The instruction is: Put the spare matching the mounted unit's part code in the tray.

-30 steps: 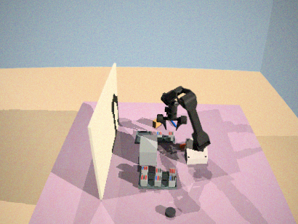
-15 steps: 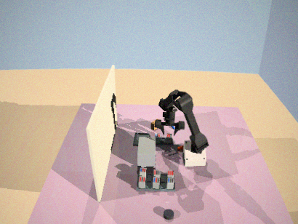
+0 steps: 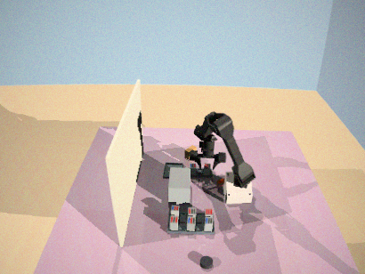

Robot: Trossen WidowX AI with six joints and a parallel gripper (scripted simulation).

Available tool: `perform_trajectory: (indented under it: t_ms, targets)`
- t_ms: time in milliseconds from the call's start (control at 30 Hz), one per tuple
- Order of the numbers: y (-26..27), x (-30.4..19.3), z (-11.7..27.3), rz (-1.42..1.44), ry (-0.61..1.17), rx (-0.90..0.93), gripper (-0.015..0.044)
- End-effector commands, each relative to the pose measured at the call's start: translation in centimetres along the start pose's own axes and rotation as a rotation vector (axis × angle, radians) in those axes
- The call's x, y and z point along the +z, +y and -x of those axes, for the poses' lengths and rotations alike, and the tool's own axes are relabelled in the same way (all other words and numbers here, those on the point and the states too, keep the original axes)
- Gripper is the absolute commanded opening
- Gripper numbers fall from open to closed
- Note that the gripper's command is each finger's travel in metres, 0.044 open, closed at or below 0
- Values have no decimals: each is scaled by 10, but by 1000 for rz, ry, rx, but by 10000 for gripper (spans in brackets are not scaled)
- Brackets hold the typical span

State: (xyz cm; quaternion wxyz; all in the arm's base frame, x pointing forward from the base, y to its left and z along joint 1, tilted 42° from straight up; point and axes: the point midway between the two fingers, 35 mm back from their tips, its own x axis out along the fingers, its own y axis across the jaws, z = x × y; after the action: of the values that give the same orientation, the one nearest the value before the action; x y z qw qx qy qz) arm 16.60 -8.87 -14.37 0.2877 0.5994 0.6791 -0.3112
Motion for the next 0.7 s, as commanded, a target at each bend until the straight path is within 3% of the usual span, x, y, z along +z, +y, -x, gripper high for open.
perform_trajectory:
  t_ms: [0, 500, 667]
  targets:
    - [-3, -3, -10, -6, 14, -4, 300]
    - [-3, -3, -11, -6, 14, -4, 300]
    - [-3, -3, -10, -2, 9, -7, 169]
